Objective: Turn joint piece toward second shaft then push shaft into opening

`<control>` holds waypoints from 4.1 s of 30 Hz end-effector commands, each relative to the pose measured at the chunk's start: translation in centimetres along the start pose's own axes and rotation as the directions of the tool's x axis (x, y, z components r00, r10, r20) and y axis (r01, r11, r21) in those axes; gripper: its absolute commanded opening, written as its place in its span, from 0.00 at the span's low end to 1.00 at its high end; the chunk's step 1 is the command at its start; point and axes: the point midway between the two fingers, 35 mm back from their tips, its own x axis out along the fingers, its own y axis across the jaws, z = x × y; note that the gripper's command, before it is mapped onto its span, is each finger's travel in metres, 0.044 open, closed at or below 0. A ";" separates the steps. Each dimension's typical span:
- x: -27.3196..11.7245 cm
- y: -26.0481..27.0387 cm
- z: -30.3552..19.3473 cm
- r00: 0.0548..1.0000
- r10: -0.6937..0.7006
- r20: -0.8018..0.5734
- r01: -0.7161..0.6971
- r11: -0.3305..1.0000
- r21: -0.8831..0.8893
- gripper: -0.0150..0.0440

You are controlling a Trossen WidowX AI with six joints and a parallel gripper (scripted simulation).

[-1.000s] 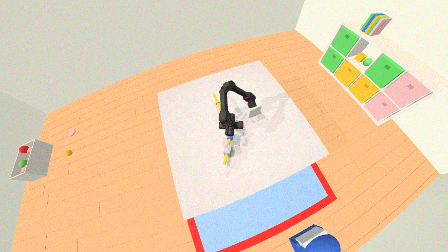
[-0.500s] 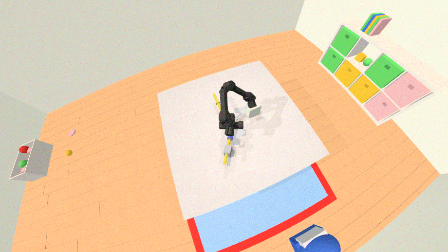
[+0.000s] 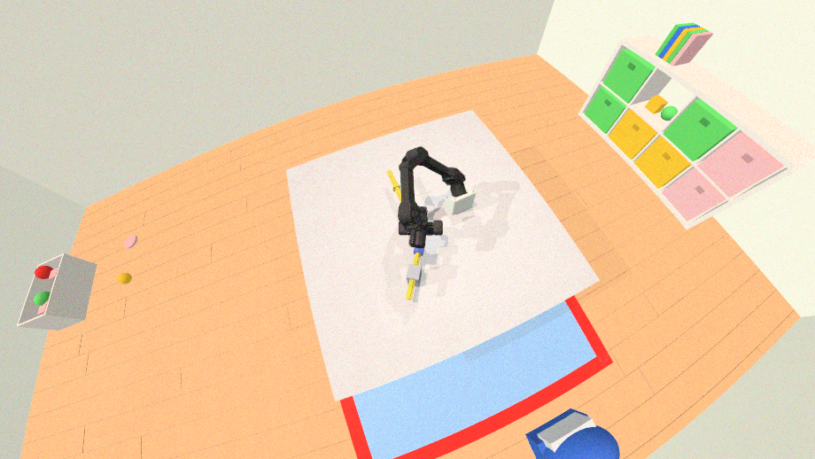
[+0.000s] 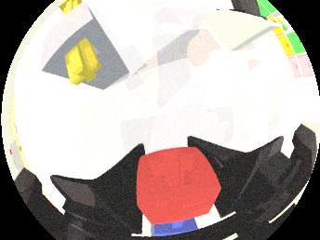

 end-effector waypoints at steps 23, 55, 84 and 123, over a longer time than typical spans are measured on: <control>0.0 0.0 0.0 1.000 0.001 -0.002 -0.001 1.000 -0.003 0.56; 0.0 0.0 0.0 1.000 0.000 0.000 0.000 1.000 0.000 0.50; 0.7 1.2 -0.2 0.991 0.016 -0.135 -0.046 0.973 -0.225 0.25; 1.0 1.8 -0.6 0.976 -0.002 -0.217 -0.079 0.927 -0.366 0.68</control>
